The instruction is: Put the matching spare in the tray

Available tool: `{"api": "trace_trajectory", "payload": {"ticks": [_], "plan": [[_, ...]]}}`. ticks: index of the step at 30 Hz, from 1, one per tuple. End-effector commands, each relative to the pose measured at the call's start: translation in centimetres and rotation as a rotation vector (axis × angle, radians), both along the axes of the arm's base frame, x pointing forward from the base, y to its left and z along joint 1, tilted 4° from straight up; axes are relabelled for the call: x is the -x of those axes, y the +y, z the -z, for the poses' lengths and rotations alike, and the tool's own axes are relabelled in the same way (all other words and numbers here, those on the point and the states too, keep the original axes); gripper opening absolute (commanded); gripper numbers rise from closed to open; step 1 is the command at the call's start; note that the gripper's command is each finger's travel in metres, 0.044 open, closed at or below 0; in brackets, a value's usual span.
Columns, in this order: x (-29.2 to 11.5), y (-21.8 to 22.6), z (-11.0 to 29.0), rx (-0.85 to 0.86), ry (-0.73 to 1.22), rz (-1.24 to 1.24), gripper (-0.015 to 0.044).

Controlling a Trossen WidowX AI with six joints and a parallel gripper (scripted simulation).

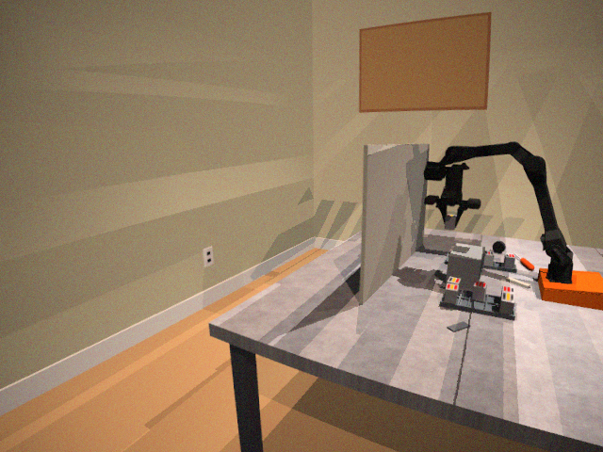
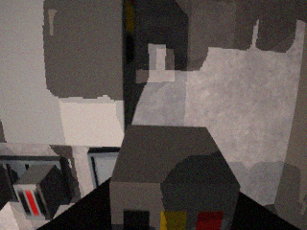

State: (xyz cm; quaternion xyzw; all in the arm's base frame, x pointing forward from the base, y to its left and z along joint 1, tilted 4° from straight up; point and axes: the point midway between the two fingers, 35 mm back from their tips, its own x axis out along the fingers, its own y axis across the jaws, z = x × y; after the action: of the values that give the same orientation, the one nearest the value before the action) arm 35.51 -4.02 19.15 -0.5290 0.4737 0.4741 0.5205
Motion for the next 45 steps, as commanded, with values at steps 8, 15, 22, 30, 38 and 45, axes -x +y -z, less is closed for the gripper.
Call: {"api": "trace_trajectory", "payload": {"ticks": [8, 15, 22, 30, 38, 45], "plan": [[0.6, -6.4, -0.2, 0.004, -0.002, -0.021, 0.0000], [1.7, -10.5, -0.2, 0.008, -0.003, -0.033, 0.0000], [2.4, -12.4, -0.2, 0.011, -0.003, -0.040, 0.0000], [2.2, -12.5, 0.2, 0.011, -0.003, -0.039, 0.0000], [2.0, -12.6, 0.9, 0.011, -0.003, -0.039, 0.0000], [1.9, -12.6, 1.4, 0.011, -0.003, -0.039, 0.0000]]}}
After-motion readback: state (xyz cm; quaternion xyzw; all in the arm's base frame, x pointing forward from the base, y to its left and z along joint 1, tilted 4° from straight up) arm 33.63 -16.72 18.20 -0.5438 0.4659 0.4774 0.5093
